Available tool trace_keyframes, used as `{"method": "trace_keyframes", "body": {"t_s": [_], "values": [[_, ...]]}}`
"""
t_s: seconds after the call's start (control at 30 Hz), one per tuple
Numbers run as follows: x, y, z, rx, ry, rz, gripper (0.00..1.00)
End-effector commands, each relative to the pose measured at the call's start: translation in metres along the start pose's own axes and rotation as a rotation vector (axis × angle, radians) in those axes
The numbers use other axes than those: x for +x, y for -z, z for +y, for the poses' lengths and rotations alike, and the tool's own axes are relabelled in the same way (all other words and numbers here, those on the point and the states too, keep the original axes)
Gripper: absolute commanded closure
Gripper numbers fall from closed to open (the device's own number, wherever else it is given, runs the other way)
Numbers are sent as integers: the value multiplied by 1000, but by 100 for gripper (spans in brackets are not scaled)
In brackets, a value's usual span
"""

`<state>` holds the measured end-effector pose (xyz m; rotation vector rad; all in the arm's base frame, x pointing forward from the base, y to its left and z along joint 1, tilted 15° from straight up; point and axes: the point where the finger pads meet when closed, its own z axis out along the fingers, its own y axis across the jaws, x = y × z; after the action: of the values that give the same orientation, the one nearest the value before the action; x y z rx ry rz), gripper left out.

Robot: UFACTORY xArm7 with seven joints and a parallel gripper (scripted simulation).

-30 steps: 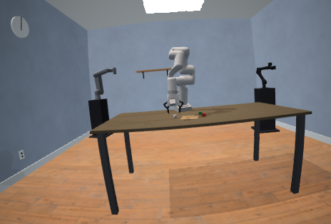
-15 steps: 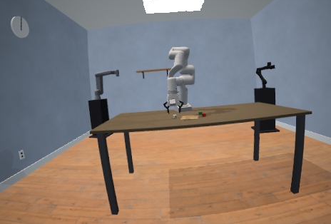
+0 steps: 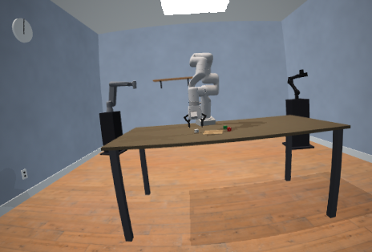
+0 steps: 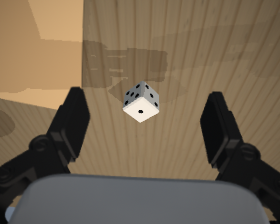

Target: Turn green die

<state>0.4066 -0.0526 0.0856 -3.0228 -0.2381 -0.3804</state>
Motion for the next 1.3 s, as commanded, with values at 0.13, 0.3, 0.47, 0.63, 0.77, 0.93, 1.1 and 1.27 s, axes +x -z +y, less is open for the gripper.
{"method": "trace_keyframes", "body": {"t_s": [0.13, 0.3, 0.47, 0.63, 0.77, 0.93, 1.1, 1.27], "values": [[-2, 1, -17, -1, 0, 3, 0], [-5, 1, -33, -1, 0, 3, 0], [-13, 1, -68, -1, 0, 3, 0], [-22, 1, -112, -1, 0, 3, 0], [-28, 1, -139, -1, 0, 3, 0], [-35, 1, -173, -1, 0, 3, 0], [-41, 1, -207, -1, 0, 3, 0], [-45, 1, -225, -1, 0, 3, 0]]}}
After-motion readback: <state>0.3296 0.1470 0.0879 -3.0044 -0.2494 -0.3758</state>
